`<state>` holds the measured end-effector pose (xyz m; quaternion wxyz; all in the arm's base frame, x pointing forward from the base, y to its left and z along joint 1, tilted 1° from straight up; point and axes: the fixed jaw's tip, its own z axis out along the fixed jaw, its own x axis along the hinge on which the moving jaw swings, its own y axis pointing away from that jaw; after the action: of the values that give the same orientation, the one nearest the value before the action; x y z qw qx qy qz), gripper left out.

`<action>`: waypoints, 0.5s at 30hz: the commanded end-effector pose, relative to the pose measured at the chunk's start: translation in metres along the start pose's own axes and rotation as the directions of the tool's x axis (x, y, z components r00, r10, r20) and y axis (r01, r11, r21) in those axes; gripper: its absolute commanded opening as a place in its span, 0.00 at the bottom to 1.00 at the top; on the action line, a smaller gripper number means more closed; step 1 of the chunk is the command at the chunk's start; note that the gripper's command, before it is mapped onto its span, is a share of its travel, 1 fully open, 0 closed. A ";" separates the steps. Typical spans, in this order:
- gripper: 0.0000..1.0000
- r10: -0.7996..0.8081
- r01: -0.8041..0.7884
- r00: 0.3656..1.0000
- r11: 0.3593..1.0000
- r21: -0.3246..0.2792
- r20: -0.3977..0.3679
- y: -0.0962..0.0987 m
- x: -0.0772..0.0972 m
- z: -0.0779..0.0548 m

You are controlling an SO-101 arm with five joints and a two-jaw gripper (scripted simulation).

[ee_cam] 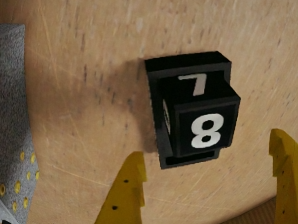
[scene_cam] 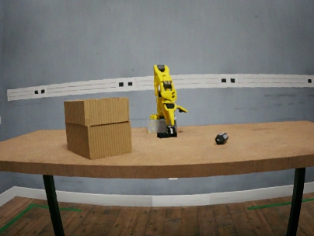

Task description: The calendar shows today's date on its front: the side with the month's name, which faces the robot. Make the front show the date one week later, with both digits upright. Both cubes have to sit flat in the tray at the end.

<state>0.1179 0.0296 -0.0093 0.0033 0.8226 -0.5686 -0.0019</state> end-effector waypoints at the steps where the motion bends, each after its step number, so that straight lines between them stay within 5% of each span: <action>1: 0.35 -0.006 0.006 1.000 1.000 -0.011 0.002 0.002 -0.002 0.008; 15: 0.35 -0.006 0.006 1.000 1.000 -0.011 0.002 0.004 -0.002 0.024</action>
<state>0.1169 0.0293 -0.0286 0.0035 0.8226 -0.5686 -0.0020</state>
